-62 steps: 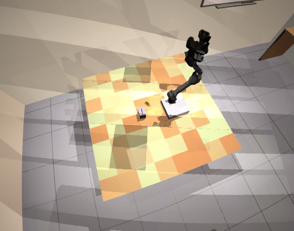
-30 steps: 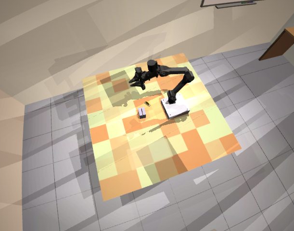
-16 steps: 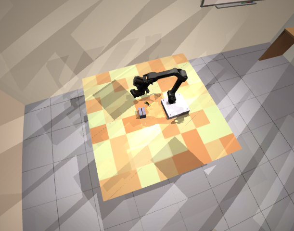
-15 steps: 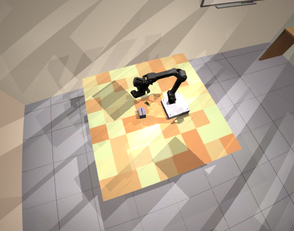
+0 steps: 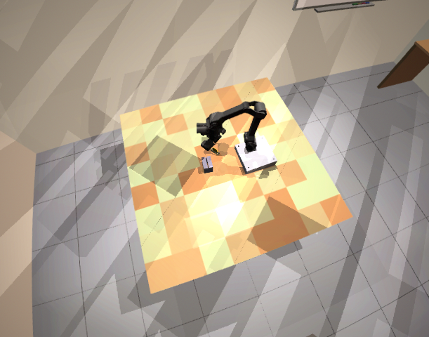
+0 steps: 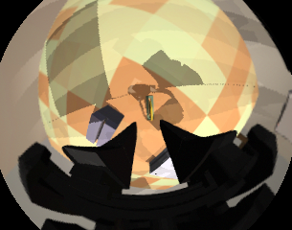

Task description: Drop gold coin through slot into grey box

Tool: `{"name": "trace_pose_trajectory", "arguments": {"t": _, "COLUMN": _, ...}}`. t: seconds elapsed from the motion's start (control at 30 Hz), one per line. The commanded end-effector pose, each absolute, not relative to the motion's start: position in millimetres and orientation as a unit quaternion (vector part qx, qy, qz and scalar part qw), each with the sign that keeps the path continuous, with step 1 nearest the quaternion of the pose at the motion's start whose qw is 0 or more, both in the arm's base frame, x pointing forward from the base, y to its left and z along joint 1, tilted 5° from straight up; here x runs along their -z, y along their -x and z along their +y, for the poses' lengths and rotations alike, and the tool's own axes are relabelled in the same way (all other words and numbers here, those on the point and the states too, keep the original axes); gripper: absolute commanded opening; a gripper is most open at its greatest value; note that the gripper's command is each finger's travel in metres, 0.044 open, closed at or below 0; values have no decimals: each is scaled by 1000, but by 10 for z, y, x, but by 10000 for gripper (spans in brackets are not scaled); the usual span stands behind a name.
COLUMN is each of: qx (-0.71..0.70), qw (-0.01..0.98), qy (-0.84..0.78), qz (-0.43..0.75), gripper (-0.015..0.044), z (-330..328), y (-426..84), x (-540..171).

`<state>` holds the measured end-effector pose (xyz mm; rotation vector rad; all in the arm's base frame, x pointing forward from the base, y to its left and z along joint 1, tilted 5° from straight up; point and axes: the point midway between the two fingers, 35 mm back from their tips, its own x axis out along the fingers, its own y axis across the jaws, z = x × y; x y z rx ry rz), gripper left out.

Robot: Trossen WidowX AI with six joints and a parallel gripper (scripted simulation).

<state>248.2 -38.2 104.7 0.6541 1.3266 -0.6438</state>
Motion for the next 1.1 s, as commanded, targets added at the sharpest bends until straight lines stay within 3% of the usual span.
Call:
{"name": "trace_pose_trajectory", "arguments": {"t": 0.0, "qx": 291, "qw": 683, "qy": -287, "qz": 605, "gripper": 161, "z": -397, "y": -2415, "x": -826}}
{"name": "trace_pose_trajectory", "arguments": {"t": 1.07, "qx": 291, "qw": 683, "qy": -287, "qz": 605, "gripper": 161, "z": -434, "y": -2459, "x": -313}}
